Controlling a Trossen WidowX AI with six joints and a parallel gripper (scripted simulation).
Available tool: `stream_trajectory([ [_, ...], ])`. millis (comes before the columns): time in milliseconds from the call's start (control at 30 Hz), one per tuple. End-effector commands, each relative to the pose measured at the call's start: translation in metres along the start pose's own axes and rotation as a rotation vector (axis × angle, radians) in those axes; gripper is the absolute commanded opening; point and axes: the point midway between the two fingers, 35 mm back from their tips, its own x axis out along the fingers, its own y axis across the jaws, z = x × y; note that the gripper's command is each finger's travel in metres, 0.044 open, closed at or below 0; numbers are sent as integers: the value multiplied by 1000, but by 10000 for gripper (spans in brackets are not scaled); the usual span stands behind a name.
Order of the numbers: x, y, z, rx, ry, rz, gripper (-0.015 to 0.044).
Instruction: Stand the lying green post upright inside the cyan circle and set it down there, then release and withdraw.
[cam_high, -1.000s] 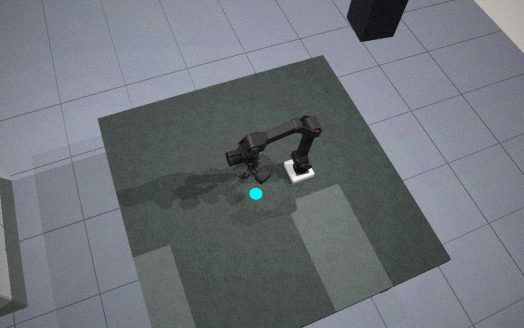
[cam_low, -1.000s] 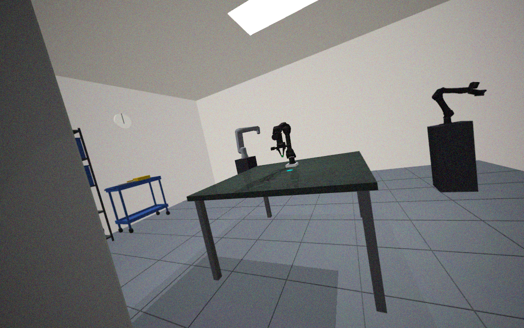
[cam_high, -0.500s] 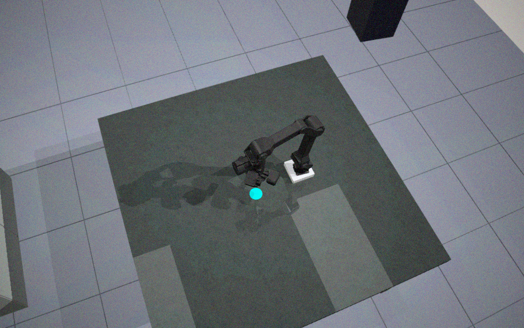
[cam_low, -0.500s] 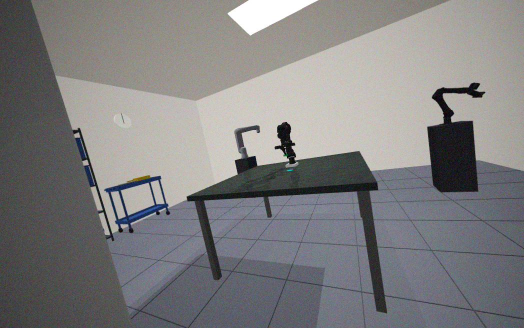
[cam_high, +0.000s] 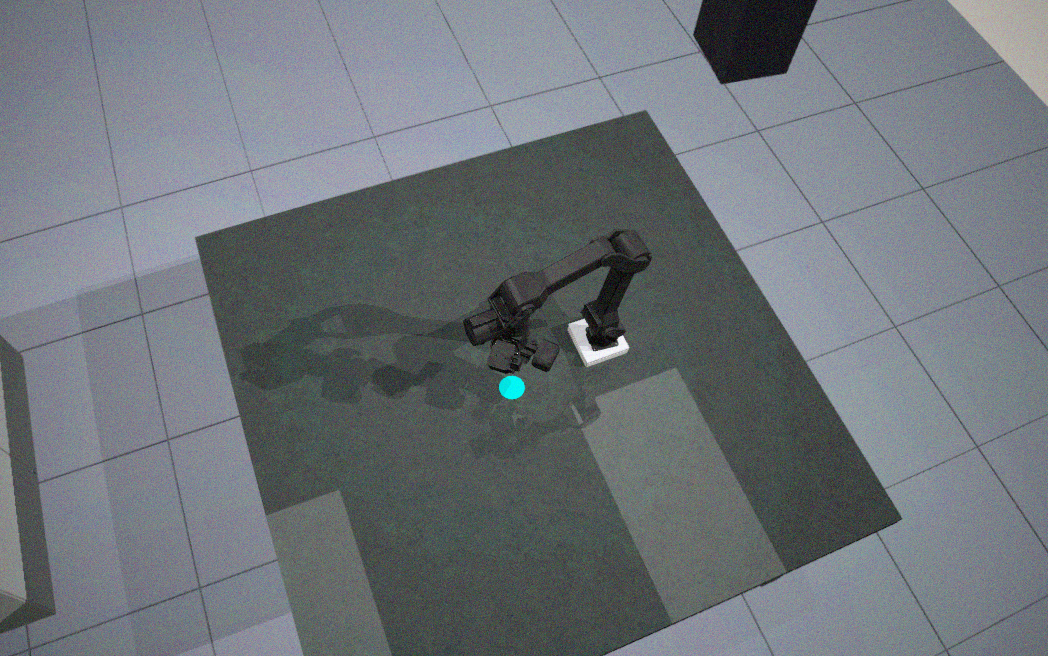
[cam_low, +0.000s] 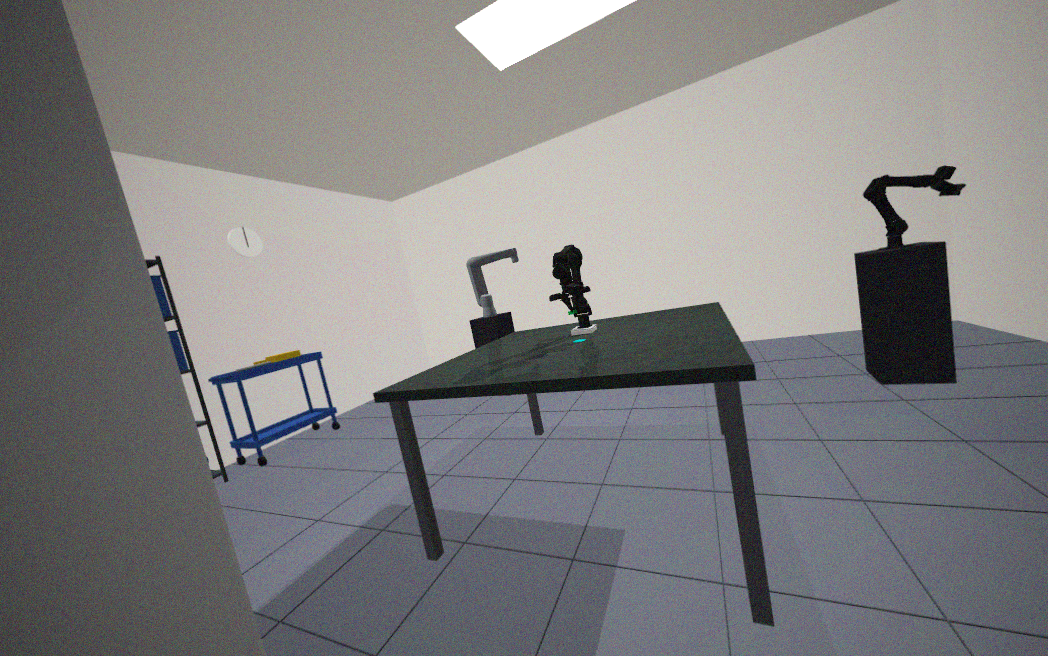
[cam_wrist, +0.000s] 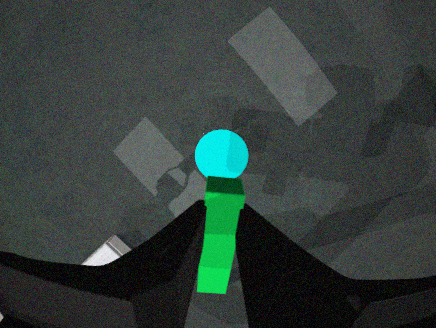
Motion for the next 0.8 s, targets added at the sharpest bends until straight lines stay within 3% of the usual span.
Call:
stream_trajectory([
  [0, 1, -1, 1, 6, -30, 7, 23],
  [767, 13, -6, 6, 66, -197, 57, 23],
])
